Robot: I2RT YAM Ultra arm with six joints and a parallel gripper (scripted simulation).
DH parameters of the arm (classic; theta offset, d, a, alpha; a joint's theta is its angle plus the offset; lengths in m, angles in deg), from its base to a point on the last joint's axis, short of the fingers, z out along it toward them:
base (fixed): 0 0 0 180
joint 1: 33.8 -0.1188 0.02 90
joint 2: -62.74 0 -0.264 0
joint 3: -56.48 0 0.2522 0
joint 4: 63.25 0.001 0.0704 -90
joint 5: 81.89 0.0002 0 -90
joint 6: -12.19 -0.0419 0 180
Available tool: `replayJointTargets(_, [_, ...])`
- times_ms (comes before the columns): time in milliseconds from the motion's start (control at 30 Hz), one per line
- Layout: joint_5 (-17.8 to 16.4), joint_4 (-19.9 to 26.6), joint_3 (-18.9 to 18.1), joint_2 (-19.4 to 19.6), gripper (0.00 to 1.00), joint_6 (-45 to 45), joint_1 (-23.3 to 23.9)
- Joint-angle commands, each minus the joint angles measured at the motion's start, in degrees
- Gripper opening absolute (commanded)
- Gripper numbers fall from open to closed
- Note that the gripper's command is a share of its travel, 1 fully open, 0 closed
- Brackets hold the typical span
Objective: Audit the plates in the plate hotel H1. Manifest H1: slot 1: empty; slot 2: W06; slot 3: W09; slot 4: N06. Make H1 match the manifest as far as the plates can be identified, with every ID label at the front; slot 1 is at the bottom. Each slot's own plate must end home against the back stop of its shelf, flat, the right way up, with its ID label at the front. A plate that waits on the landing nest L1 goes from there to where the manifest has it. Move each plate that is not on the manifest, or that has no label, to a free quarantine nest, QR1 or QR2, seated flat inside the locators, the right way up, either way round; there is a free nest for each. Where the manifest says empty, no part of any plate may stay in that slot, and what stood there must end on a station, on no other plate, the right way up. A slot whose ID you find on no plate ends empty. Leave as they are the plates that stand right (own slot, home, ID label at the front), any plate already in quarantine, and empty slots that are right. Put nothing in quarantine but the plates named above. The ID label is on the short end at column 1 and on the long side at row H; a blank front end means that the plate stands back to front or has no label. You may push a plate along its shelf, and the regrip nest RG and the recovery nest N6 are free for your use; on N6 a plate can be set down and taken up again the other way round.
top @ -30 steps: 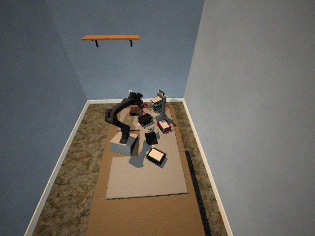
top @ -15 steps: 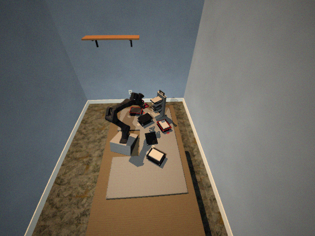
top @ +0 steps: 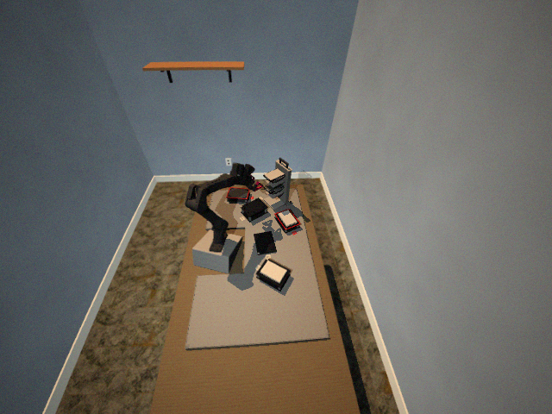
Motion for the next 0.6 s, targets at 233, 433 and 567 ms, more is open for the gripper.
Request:
replayJointTargets(233, [-1.4,-4.9,0.6,3.6,1.0,0.7,1.8])
replayJointTargets(433, [-1.3,-4.8,0.3,3.1,1.0,0.4,1.4])
replayJointTargets(567, [-1.3,-4.8,0.3,3.1,1.0,0.4,1.4])
